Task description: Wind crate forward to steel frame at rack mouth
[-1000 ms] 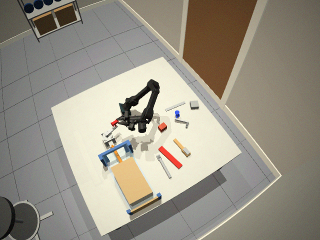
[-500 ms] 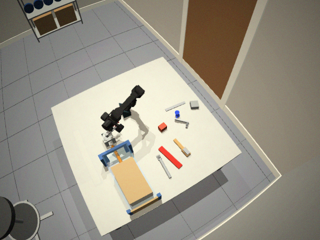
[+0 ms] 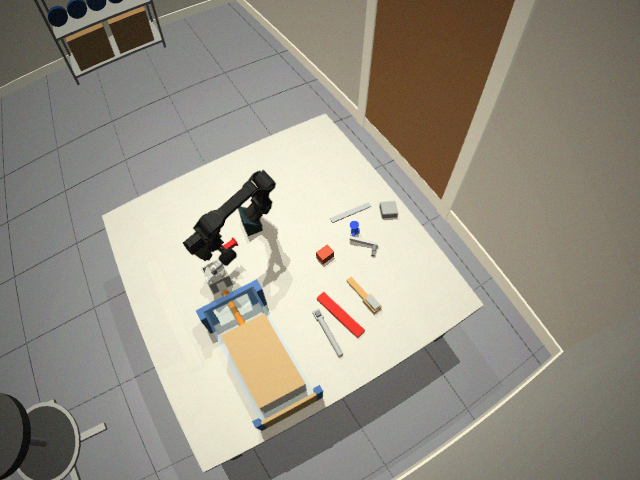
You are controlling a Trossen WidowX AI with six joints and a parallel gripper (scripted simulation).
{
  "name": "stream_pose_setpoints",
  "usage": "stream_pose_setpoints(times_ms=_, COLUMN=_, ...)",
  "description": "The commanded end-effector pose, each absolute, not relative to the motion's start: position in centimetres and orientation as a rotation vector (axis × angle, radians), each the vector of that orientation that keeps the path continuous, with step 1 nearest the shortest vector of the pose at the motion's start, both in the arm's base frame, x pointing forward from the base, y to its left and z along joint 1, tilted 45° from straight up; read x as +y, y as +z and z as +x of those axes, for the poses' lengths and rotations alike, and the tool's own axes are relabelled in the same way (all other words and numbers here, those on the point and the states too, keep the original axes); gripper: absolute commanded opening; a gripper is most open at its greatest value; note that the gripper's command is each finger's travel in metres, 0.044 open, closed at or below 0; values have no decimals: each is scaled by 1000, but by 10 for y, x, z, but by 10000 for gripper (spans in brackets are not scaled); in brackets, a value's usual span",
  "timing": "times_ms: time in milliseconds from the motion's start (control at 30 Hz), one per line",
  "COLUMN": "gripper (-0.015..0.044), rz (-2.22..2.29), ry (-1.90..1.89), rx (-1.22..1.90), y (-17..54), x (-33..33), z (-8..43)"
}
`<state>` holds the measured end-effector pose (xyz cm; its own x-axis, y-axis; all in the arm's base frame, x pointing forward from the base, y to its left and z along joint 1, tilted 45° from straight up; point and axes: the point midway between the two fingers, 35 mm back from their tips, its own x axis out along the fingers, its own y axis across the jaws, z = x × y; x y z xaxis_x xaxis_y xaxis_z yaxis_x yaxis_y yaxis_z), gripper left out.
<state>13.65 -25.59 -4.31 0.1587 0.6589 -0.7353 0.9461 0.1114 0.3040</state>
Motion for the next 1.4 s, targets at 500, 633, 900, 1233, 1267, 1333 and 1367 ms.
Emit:
stream_pose_setpoints(times_ms=500, gripper=440, rz=1635, ry=-430, rx=1588, y=-74, x=-222, z=144)
stream_pose_setpoints(times_ms=633, gripper=440, rz=1635, ry=-430, rx=1587, y=-78, x=-218, z=145)
stream_pose_setpoints(times_ms=900, gripper=387, rz=1626, ry=-434, rx=1582, y=-82, x=-218, z=145)
stream_pose_setpoints(times_ms=1233, gripper=125, rz=1626, ry=-434, rx=1582, y=-82, x=-218, z=145)
stream_pose_setpoints(times_ms=1267, gripper=118, rz=1626, ry=-434, rx=1582, y=-82, x=-218, z=145)
stream_pose_setpoints(times_ms=1333, gripper=105, rz=1626, ry=-434, rx=1582, y=-82, x=-218, z=145)
stream_pose_setpoints(times_ms=1367, gripper=98, rz=1626, ry=-434, rx=1582, y=-82, x=-218, z=145)
